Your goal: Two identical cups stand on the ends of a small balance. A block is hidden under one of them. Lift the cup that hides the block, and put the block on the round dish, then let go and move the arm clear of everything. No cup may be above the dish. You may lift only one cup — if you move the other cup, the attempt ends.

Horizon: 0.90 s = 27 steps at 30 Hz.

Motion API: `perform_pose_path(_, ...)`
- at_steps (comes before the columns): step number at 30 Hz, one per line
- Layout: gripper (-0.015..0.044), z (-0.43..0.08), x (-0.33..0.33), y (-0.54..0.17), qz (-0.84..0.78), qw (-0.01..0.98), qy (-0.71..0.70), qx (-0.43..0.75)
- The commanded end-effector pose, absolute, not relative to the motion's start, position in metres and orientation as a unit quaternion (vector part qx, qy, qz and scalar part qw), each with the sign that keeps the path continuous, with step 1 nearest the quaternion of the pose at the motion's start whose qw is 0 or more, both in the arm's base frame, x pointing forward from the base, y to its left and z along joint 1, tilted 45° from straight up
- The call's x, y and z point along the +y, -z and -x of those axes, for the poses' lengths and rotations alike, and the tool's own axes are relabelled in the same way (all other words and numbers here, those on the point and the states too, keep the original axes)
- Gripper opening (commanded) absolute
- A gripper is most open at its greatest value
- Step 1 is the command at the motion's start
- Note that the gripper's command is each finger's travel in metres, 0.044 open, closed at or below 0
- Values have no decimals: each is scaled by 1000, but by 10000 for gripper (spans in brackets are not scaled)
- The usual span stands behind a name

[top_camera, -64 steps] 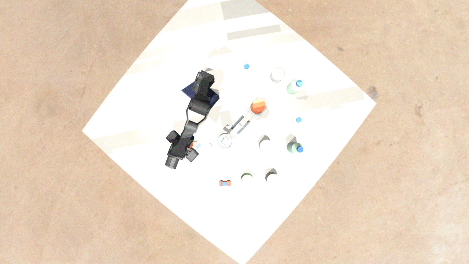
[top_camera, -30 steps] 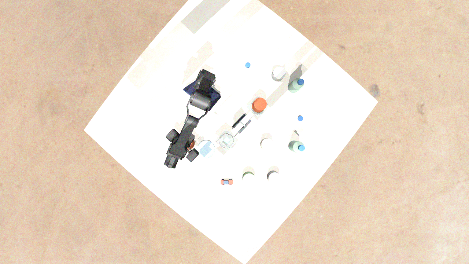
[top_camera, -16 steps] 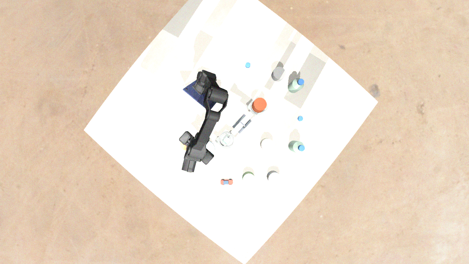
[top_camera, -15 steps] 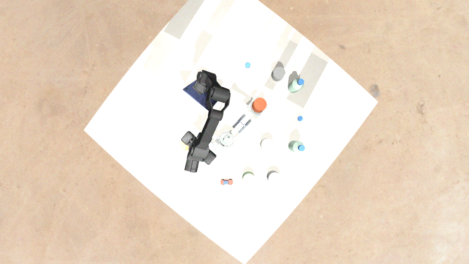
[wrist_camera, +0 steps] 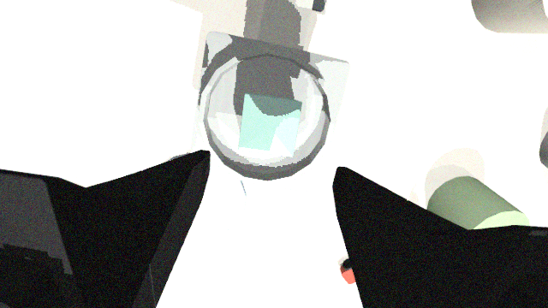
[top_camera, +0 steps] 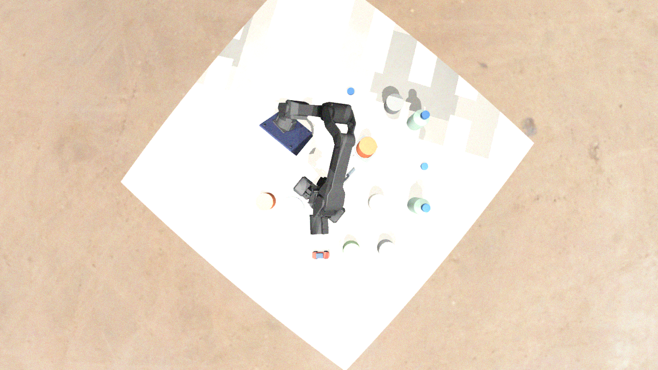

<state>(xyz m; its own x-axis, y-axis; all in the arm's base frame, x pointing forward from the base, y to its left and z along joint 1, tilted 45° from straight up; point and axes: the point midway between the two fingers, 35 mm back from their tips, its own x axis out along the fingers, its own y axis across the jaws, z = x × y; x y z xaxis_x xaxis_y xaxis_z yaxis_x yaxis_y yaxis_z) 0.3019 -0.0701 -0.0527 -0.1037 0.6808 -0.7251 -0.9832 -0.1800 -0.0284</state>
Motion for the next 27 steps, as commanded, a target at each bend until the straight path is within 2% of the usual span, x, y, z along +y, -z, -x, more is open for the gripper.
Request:
perform_pose_path(1,260,-299,-64,54,302,595,-704,245)
perform_pose_path(27,260,-295,-35,83,301,595,-704,244)
